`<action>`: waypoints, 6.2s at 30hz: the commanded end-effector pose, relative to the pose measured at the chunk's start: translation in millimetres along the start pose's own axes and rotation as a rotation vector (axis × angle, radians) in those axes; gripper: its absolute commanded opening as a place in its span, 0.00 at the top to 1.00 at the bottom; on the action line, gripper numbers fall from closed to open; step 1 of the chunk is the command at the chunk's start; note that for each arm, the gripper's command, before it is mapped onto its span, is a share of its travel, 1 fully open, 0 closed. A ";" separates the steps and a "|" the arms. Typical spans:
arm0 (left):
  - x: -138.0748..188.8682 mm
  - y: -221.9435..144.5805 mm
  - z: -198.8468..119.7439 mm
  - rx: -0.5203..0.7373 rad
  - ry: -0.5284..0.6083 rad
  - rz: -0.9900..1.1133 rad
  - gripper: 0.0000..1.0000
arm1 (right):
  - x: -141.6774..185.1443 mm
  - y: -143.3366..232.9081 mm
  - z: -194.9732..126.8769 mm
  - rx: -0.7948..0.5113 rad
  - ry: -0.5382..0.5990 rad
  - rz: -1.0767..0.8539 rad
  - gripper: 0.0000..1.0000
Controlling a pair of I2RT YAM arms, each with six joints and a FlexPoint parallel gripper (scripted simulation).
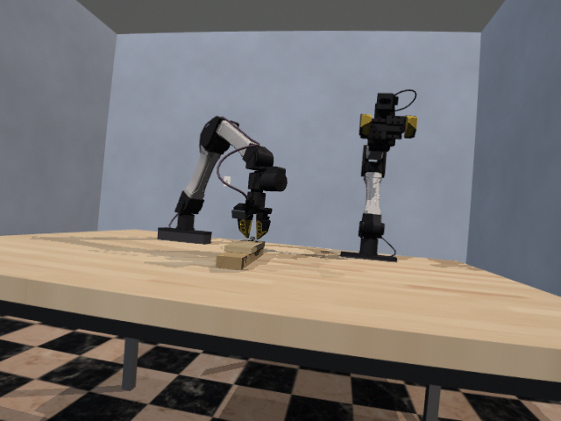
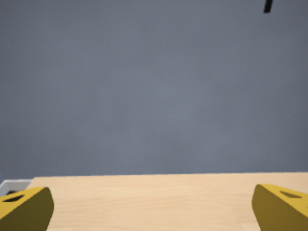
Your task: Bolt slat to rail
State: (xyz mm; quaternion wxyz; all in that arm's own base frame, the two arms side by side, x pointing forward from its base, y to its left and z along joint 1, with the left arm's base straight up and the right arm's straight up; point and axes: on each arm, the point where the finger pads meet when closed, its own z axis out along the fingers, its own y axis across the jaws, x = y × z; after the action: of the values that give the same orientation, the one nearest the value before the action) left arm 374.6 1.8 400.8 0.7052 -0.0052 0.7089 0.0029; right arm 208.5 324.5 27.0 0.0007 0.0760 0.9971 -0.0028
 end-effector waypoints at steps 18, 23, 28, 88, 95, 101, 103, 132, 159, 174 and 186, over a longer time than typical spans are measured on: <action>-7.5 -0.7 -1.9 0.002 -0.020 0.002 0.00 | -1.3 4.5 -19.4 -0.024 -0.025 -1.183 0.64; -7.5 -0.7 -1.9 0.002 -0.020 0.002 0.00 | -1.2 4.3 -19.9 -0.019 -0.029 -1.557 0.64; -7.5 -0.7 -1.9 0.002 -0.020 0.002 0.00 | -1.1 4.2 -20.3 -0.015 -0.032 -1.843 0.64; -7.5 -0.7 -1.9 0.002 -0.020 0.002 0.00 | -0.2 1.6 -3.7 -0.013 -0.015 -2.384 0.64; -7.5 -0.7 -1.9 0.002 -0.020 0.002 0.00 | -0.2 1.7 -1.8 -0.013 -0.015 -2.384 0.64; -7.5 -0.7 -1.9 0.002 -0.020 0.002 0.00 | -0.2 1.7 -0.1 -0.013 -0.015 -2.384 0.64; -7.5 -0.7 -1.9 0.002 -0.020 0.002 0.00 | -0.2 1.7 -0.1 -0.013 -0.015 -2.384 0.64; -7.5 -0.7 -1.9 0.002 -0.020 0.002 0.00 | -0.2 1.8 7.1 -0.013 -0.015 -2.384 0.64; -7.5 -0.7 -1.9 0.002 -0.020 0.002 0.00 | -1.6 5.0 -3.2 -0.001 -0.043 -2.383 0.78; -7.5 -0.7 -1.9 0.002 -0.020 0.002 0.00 | -1.6 5.0 -3.2 -0.001 -0.043 -2.383 0.86; -7.5 -0.7 -1.9 0.002 -0.020 0.002 0.00 | -1.6 5.0 -3.2 -0.001 -0.043 -2.383 0.86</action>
State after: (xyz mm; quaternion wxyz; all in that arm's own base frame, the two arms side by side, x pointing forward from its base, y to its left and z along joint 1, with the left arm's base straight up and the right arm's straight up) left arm 374.6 1.8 400.8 0.7052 -0.0052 0.7089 0.0029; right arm 209.0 326.3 27.4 0.0064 -0.8981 0.4397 -0.0026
